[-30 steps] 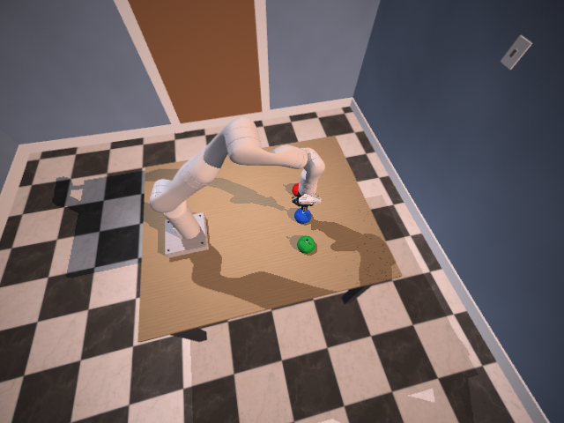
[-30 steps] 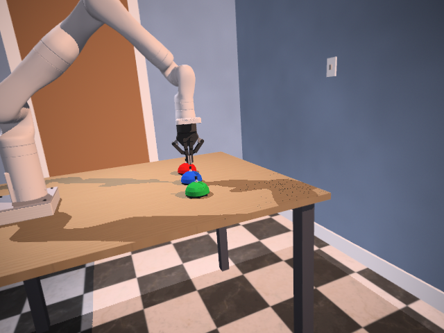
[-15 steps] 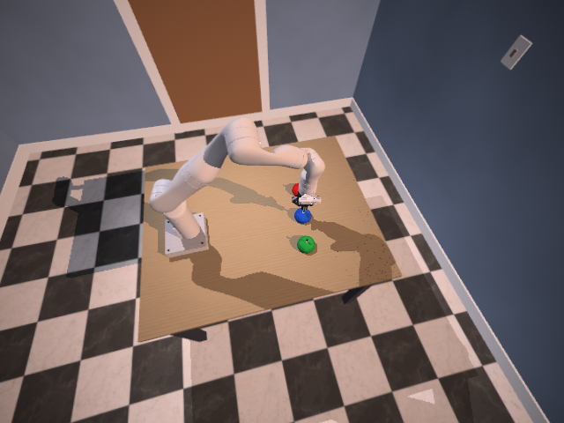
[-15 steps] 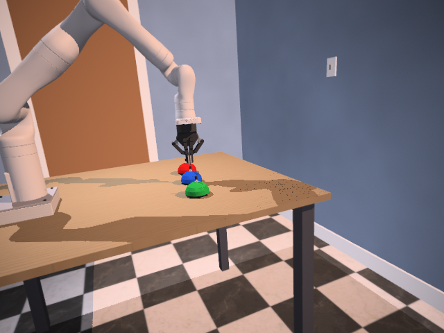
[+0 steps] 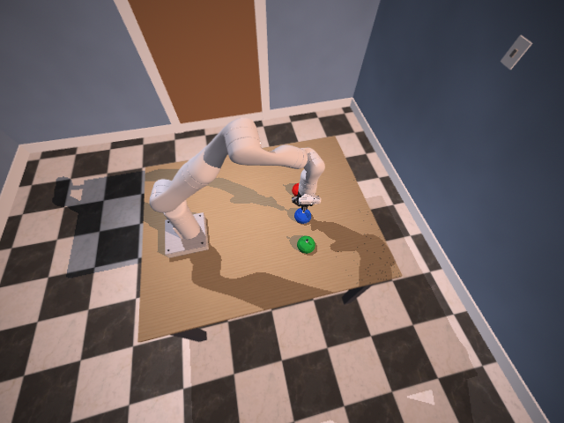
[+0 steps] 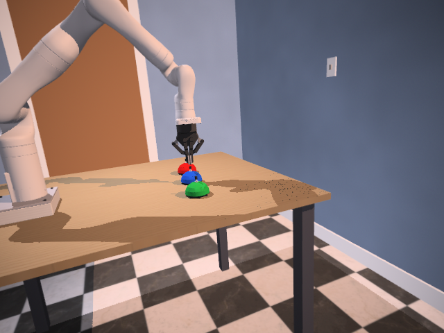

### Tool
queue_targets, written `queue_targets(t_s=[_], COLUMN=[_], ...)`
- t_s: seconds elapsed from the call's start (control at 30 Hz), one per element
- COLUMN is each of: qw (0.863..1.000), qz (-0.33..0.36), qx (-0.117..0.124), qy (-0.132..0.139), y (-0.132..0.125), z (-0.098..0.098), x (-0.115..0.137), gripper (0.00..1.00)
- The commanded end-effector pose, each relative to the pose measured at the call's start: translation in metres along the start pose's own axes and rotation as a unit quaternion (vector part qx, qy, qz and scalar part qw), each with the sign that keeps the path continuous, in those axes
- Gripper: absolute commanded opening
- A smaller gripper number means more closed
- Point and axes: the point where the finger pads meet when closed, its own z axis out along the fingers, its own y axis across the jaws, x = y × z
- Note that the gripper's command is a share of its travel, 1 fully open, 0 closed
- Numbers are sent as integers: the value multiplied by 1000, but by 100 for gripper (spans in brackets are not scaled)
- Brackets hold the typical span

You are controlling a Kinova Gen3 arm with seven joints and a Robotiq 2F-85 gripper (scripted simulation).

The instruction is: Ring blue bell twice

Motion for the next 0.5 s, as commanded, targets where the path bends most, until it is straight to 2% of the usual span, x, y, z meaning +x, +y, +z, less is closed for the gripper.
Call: queue_targets(t_s=[0.0,0.47], qw=[1000,1000], qz=[0,0], qx=[1,1], qy=[0,0], y=[-1,-1], z=[-1,9], x=[0,0], gripper=[0,0])
